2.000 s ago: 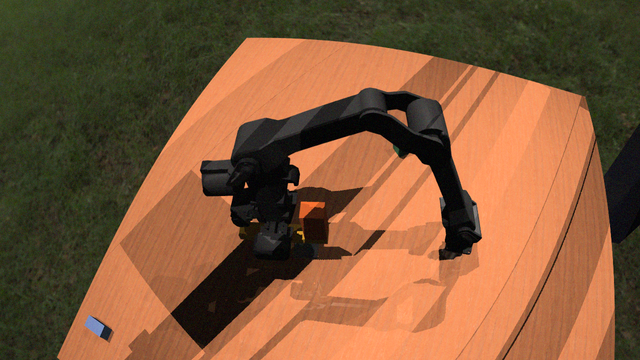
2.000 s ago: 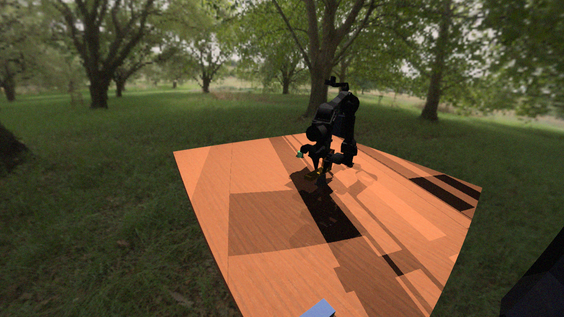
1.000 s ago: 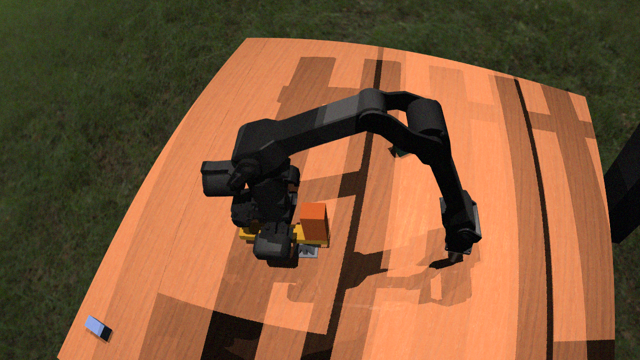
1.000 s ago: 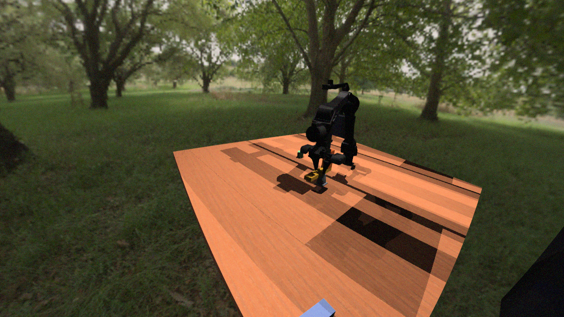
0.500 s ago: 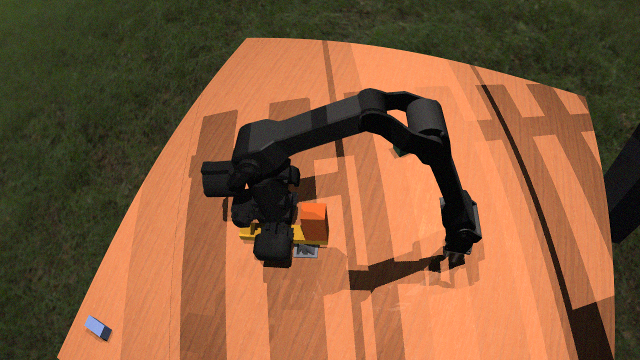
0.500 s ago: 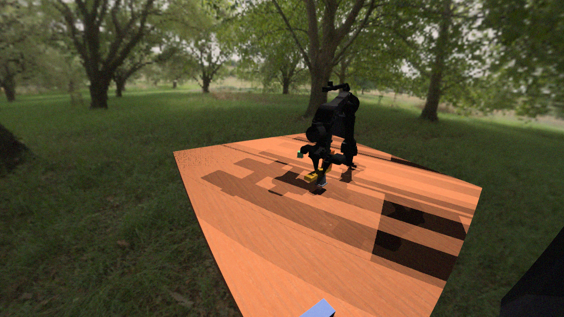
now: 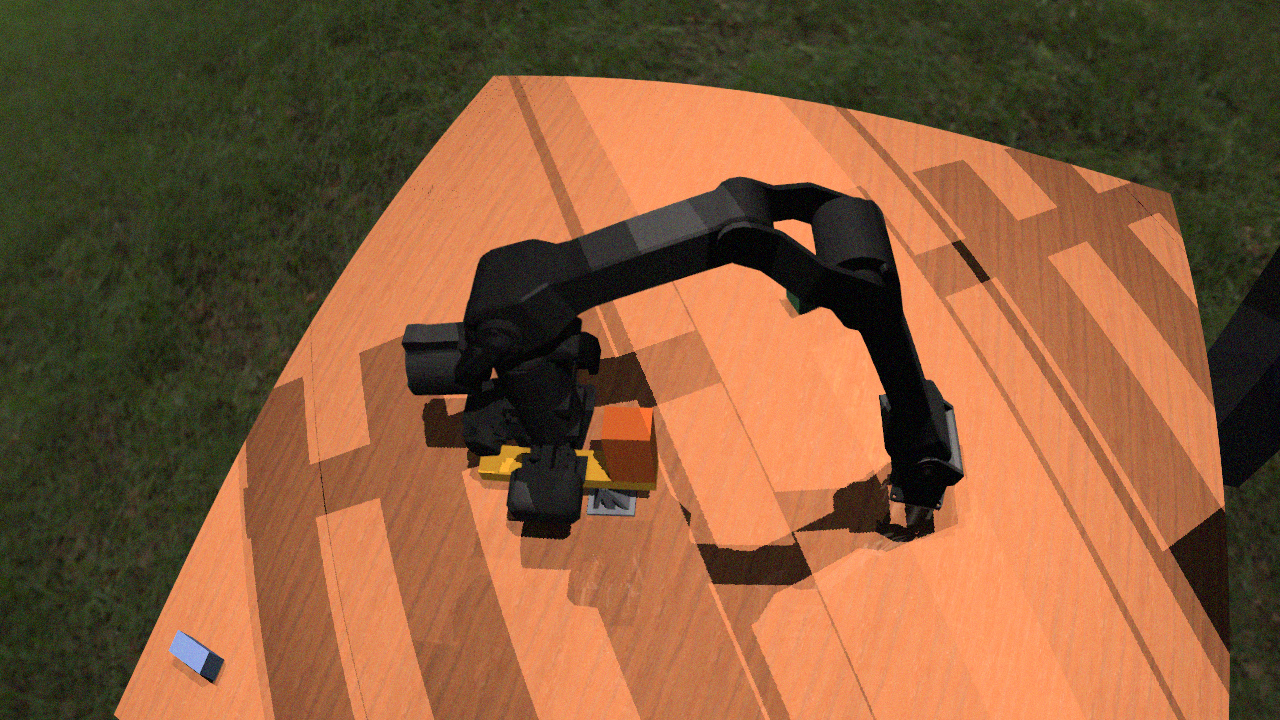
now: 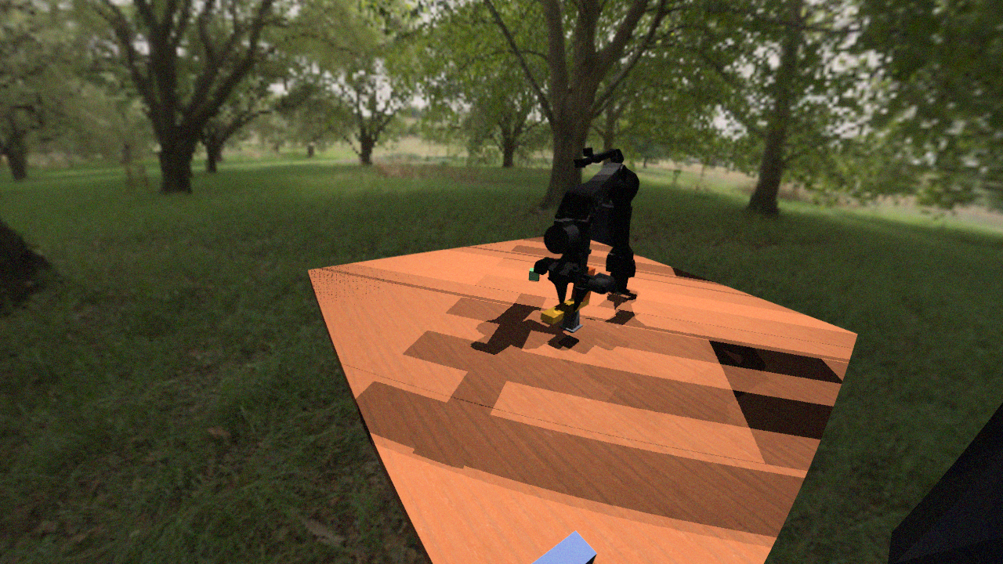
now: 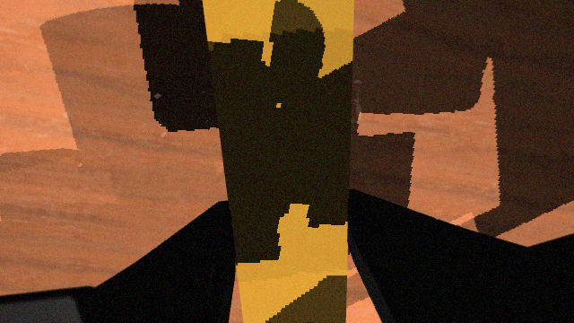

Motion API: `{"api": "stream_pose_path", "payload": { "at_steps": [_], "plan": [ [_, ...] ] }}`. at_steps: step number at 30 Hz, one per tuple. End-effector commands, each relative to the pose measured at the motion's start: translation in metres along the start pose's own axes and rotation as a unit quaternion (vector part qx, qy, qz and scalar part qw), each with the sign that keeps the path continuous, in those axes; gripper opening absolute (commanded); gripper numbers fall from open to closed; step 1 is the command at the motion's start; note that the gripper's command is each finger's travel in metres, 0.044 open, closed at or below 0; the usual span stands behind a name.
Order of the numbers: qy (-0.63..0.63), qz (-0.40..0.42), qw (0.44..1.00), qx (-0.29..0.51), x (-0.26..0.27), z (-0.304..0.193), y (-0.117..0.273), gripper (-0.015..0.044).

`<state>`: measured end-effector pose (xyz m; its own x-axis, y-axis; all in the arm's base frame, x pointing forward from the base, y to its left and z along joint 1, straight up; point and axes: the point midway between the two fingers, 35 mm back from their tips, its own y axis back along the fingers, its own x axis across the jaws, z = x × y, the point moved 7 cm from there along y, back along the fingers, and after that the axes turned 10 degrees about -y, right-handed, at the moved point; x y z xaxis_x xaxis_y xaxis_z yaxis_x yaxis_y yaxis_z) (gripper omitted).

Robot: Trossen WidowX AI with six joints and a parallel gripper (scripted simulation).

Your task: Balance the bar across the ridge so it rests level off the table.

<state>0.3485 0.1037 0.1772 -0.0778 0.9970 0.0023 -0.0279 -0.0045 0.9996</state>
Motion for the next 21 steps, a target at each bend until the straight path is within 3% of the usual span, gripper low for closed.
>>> {"api": "stream_pose_path", "payload": {
  "at_steps": [1, 21],
  "plan": [
    [-0.001, 0.002, 1.000, 0.000, 0.0002, 0.0000, -0.0007, 0.0000],
    [-0.001, 0.002, 1.000, 0.000, 0.0001, -0.0001, -0.0023, 0.0000]
  ]
}}
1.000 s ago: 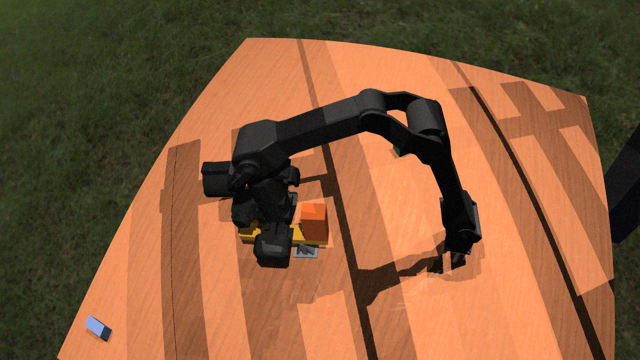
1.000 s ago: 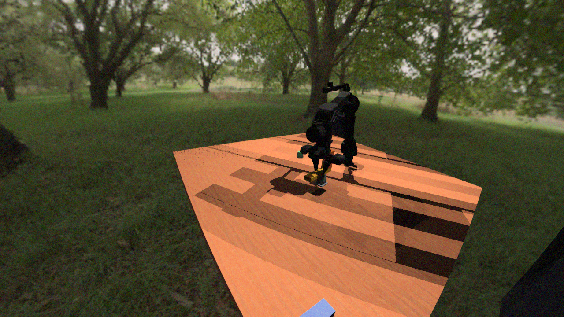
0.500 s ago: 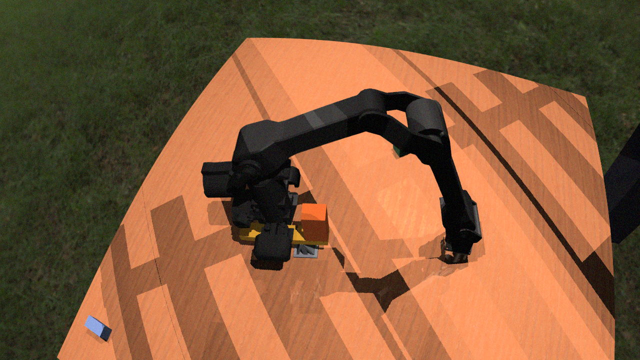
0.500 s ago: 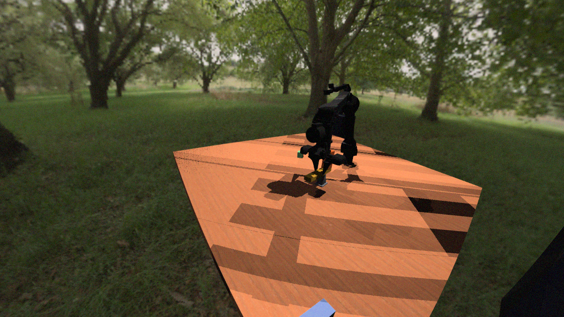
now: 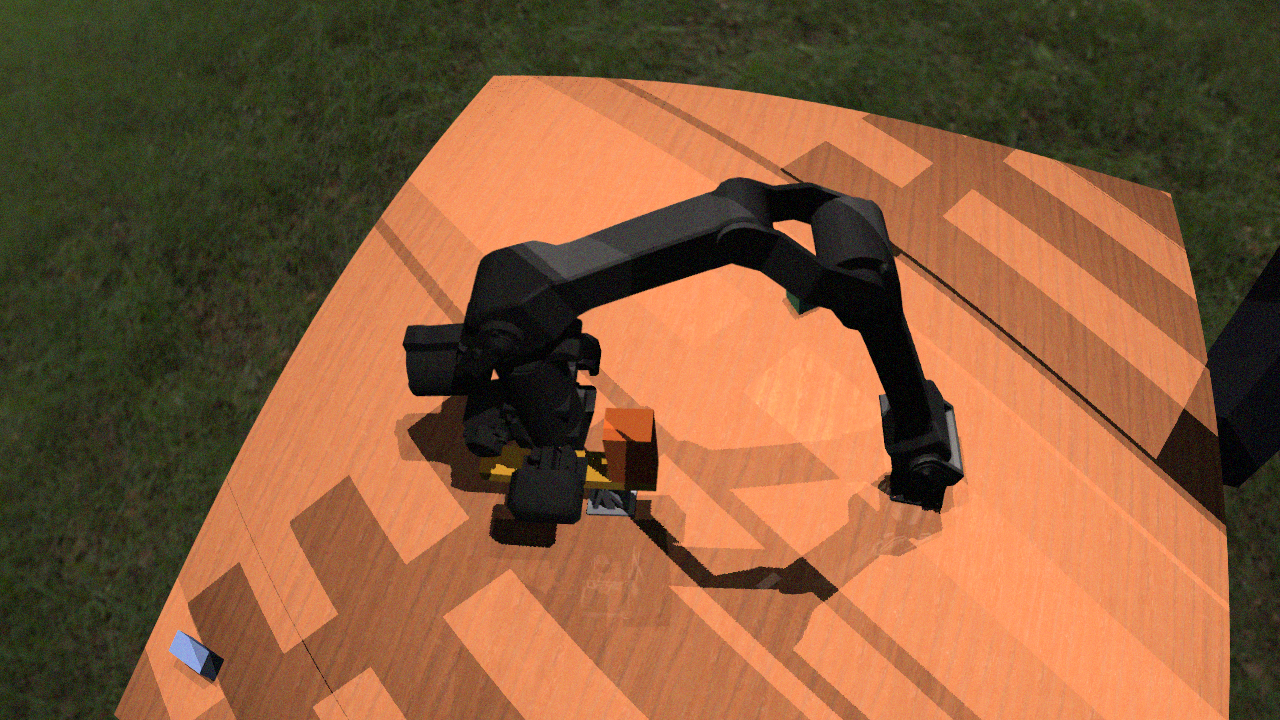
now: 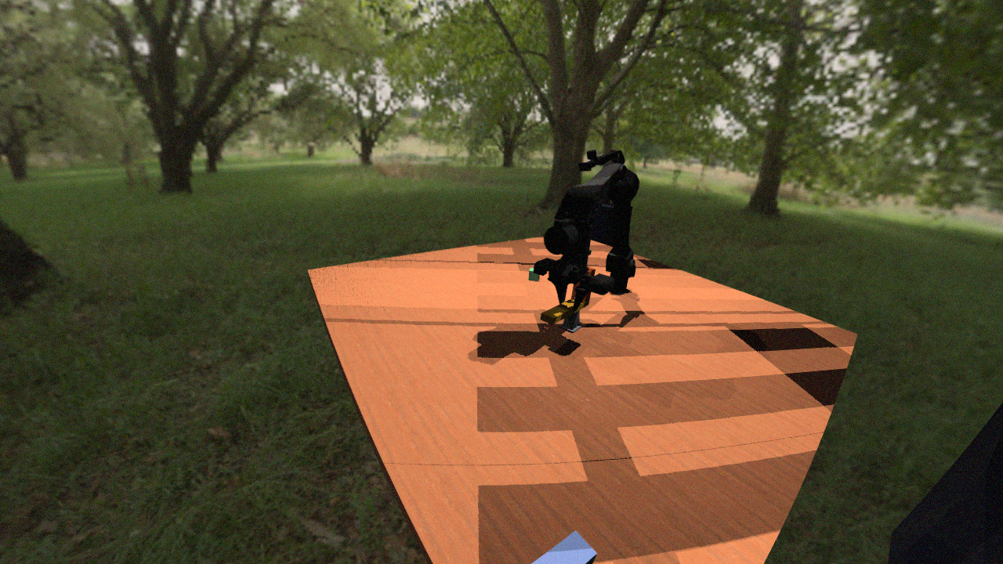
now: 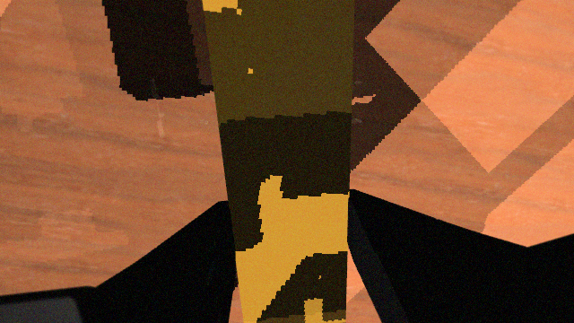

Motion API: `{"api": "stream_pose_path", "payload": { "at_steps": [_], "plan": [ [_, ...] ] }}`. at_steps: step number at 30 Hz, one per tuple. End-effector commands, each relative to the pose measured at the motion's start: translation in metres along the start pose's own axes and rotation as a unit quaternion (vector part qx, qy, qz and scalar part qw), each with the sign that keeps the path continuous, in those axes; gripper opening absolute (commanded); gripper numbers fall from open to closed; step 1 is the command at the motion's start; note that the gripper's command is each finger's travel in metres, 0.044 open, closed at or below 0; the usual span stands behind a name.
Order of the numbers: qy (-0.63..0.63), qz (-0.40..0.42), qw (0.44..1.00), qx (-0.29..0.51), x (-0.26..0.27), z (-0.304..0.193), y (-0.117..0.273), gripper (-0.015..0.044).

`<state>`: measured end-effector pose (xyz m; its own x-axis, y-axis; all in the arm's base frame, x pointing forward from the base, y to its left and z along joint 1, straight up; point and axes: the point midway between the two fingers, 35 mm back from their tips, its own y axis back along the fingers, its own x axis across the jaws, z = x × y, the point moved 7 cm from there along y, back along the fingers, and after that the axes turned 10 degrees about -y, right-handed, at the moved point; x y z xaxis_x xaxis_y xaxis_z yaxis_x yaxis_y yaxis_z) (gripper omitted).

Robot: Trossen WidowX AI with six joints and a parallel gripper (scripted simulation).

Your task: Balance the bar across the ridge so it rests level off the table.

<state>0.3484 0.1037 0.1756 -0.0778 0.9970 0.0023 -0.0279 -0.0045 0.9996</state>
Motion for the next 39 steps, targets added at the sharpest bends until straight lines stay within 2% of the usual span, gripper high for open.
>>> {"api": "stream_pose_path", "payload": {
  "at_steps": [1, 39],
  "plan": [
    [-0.001, 0.002, 1.000, 0.000, 0.0002, 0.0000, -0.0007, 0.0000],
    [-0.001, 0.002, 1.000, 0.000, 0.0001, -0.0002, -0.0039, 0.0000]
  ]
}}
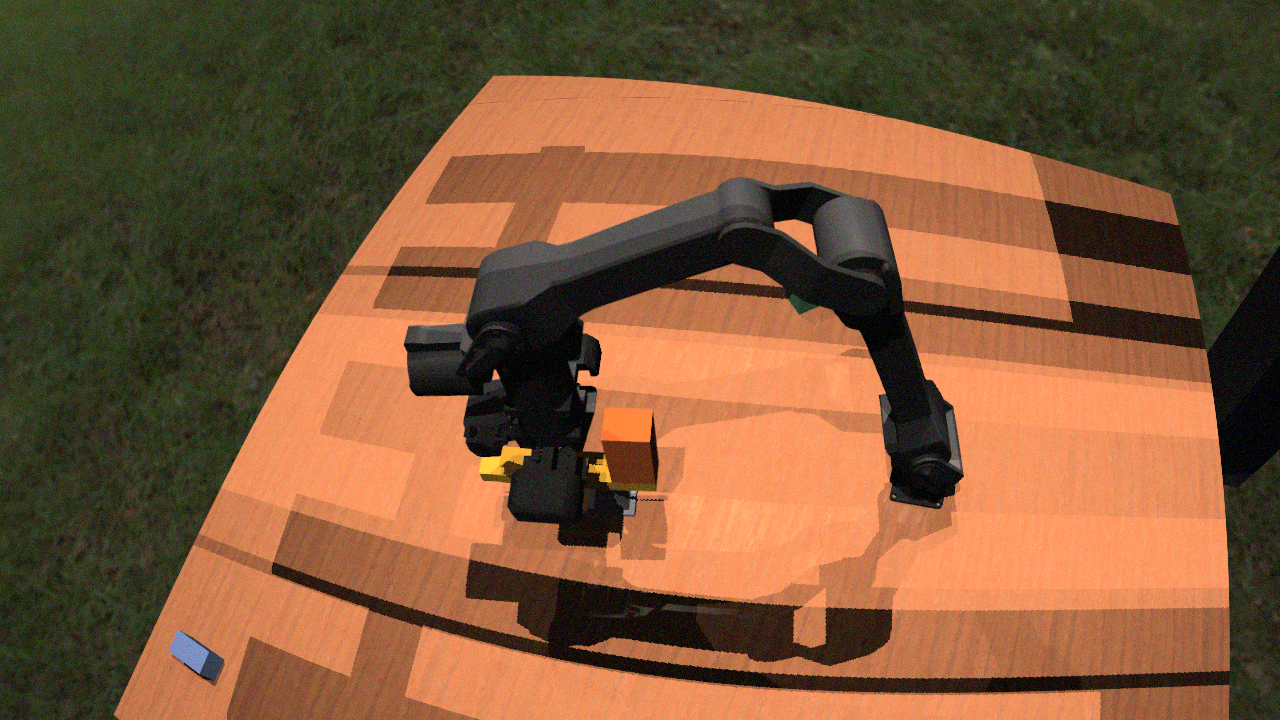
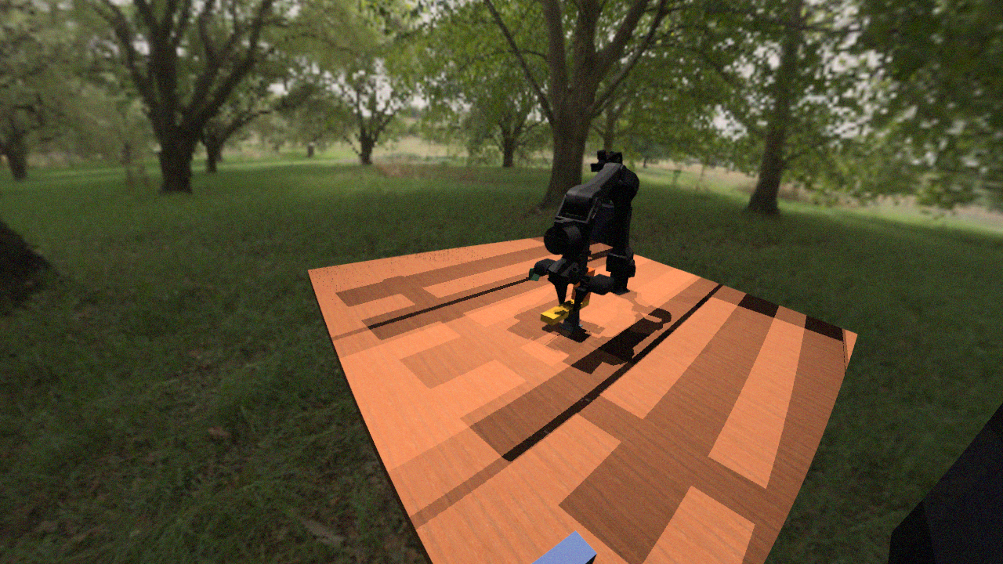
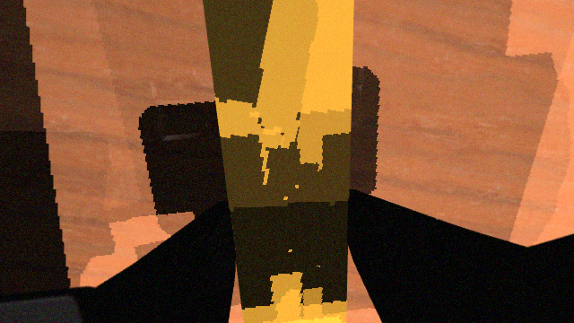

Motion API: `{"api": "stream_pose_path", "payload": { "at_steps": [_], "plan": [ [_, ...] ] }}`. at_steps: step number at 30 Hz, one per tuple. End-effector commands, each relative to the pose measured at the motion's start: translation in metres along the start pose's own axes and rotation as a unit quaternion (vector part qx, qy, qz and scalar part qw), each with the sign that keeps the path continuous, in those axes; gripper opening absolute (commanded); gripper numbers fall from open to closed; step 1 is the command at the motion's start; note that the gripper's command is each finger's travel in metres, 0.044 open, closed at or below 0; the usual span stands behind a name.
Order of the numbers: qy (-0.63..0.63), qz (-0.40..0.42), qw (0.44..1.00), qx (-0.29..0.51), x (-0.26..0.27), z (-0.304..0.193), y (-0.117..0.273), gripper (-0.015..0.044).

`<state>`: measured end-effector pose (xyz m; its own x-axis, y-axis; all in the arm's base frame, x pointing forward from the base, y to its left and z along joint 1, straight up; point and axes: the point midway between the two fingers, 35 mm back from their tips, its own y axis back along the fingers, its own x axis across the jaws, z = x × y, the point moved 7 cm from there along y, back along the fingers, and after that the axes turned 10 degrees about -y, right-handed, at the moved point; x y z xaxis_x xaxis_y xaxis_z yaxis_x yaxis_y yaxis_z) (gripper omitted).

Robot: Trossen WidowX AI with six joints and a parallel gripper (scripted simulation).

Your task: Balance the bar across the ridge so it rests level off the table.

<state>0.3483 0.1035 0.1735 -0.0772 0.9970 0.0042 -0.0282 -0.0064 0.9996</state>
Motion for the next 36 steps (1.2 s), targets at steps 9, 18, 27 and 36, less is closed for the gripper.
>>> {"api": "stream_pose_path", "payload": {
  "at_steps": [9, 18, 27, 36],
  "plan": [
    [0.000, 0.001, 1.000, 0.001, 0.0003, 0.0000, -0.0026, 0.0000],
    [0.000, 0.001, 1.000, 0.001, 0.0003, 0.0001, -0.0033, 0.0000],
    [0.000, 0.001, 1.000, 0.001, 0.0003, 0.0002, -0.0041, 0.0000],
    [0.000, 0.001, 1.000, 0.001, 0.0003, 0.0003, -0.0048, 0.0000]
  ]
}}
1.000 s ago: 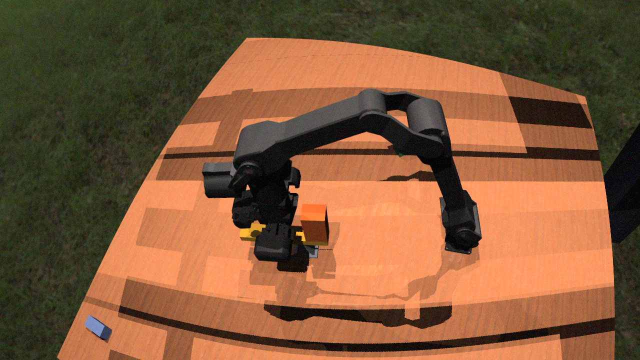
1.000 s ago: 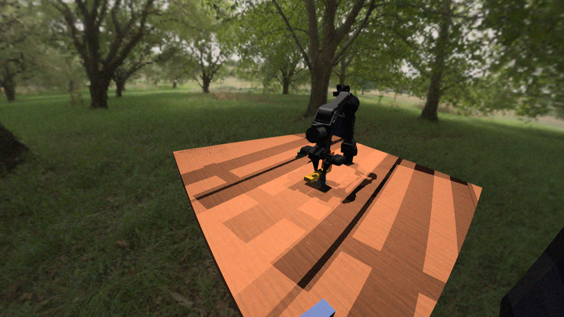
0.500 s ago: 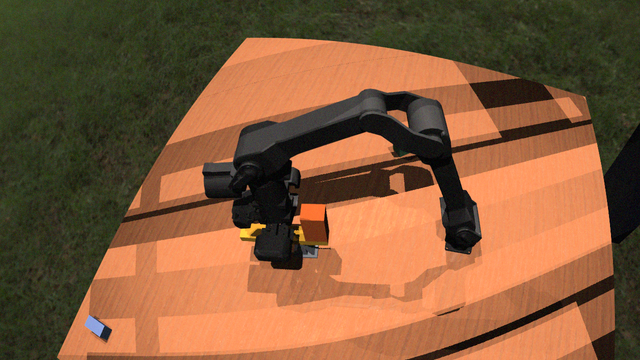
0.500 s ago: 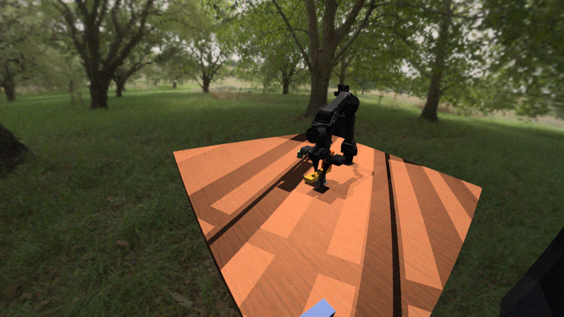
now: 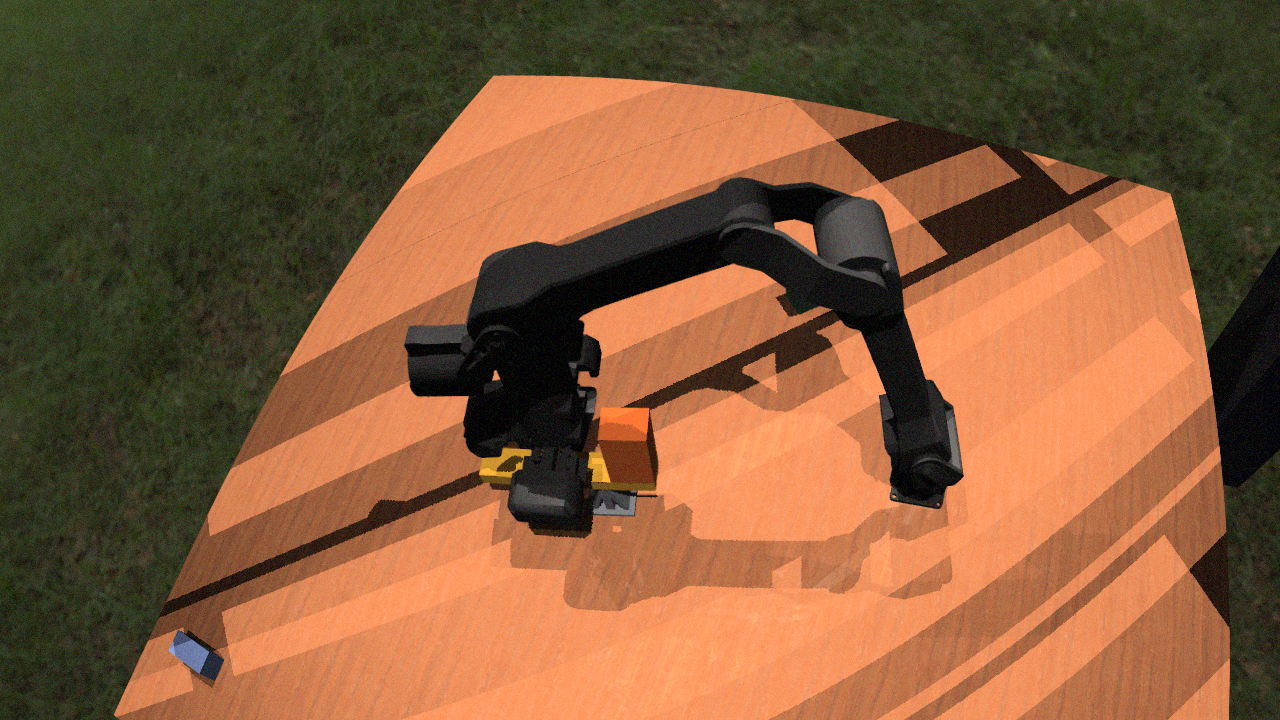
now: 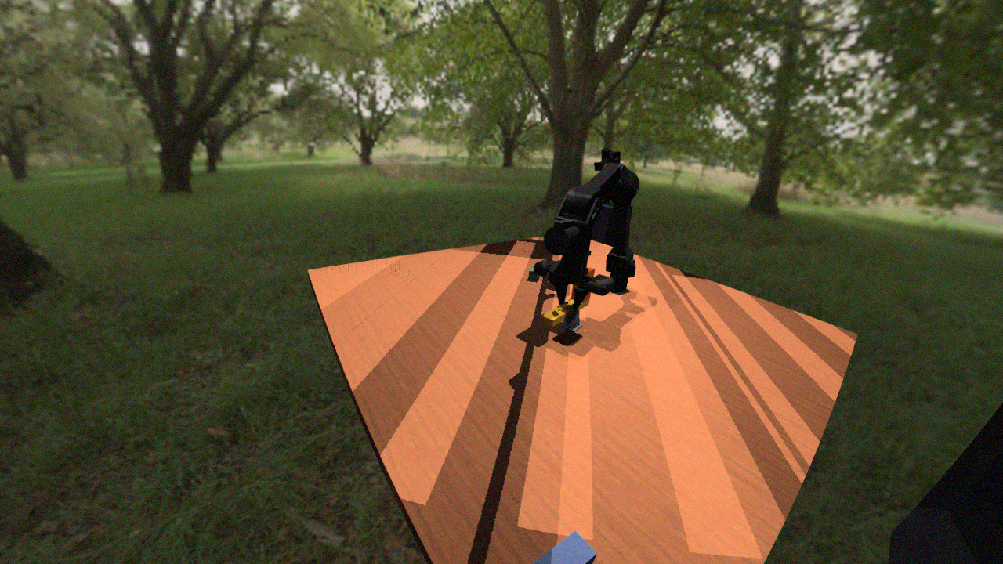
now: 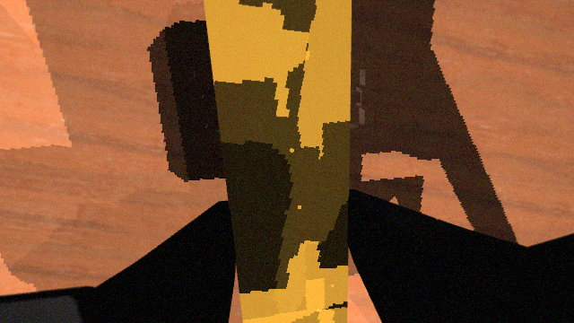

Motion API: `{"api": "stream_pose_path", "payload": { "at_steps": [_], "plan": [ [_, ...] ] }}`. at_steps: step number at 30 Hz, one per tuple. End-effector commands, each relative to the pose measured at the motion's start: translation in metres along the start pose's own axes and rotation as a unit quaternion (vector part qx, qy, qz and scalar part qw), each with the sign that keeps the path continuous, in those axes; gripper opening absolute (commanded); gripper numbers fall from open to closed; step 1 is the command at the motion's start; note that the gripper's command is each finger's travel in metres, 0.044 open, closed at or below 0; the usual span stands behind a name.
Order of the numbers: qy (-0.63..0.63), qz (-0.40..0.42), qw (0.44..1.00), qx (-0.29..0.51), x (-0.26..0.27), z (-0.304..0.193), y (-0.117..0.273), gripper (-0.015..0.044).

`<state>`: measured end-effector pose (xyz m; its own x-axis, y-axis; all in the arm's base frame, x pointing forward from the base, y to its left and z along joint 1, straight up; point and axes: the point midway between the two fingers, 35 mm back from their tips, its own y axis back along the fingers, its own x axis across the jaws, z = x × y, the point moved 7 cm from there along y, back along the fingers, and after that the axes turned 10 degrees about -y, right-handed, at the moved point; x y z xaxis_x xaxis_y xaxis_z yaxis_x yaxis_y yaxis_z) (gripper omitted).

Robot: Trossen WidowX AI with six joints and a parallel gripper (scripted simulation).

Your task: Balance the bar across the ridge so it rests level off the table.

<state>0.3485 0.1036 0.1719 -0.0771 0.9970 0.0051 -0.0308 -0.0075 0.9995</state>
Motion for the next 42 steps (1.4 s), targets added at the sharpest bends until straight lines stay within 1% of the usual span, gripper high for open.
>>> {"api": "stream_pose_path", "payload": {
  "at_steps": [1, 42],
  "plan": [
    [0.000, 0.000, 1.000, 0.002, 0.0002, 0.0001, -0.0034, 0.0000],
    [0.000, 0.000, 1.000, 0.000, 0.0001, 0.0006, 0.0002, 0.0000]
  ]
}}
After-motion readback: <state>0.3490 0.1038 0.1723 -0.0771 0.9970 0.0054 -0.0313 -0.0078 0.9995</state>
